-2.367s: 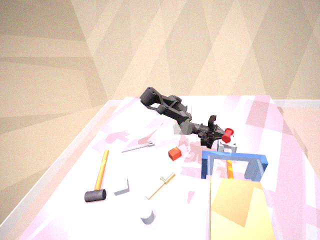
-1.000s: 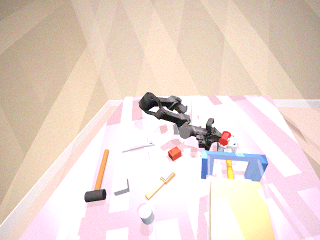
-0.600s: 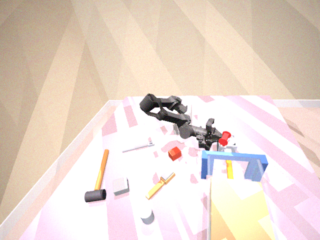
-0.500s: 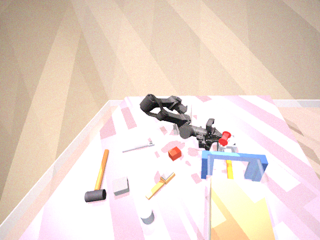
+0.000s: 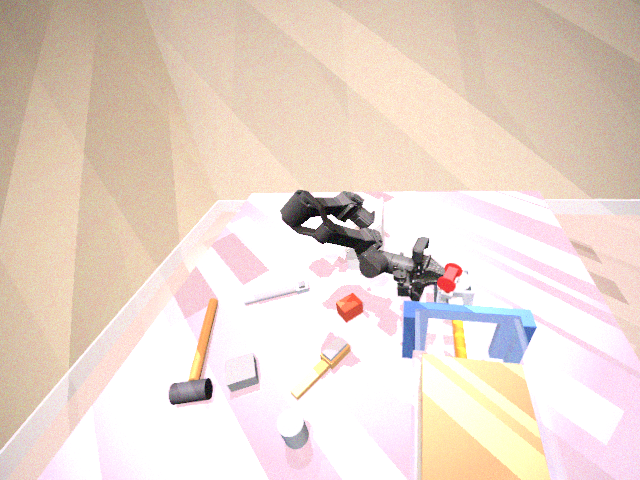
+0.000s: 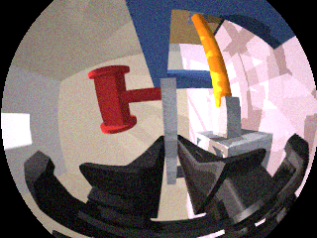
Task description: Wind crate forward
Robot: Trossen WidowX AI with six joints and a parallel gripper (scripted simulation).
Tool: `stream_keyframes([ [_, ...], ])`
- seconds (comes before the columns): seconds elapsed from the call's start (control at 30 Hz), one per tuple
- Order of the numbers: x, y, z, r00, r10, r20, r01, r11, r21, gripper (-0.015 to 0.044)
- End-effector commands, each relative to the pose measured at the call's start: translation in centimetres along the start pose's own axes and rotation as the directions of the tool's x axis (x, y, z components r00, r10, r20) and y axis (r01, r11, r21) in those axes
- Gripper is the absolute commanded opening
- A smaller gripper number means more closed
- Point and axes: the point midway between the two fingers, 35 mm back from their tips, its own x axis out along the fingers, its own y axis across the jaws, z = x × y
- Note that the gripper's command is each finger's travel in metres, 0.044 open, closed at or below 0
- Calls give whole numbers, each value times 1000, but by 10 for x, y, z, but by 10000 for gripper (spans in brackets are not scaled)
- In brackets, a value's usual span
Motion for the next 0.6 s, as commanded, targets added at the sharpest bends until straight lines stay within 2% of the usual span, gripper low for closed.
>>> stream_keyframes([
  [0.0, 0, -1, -2, 1000, 3, -2, -3, 1000, 4, 0],
  [0.3, 0, -2, -2, 1000, 0, 1, 0, 1000, 0, 0],
  [0.57, 0, -2, -1, 1000, -2, 2, 2, 1000, 1, 210],
])
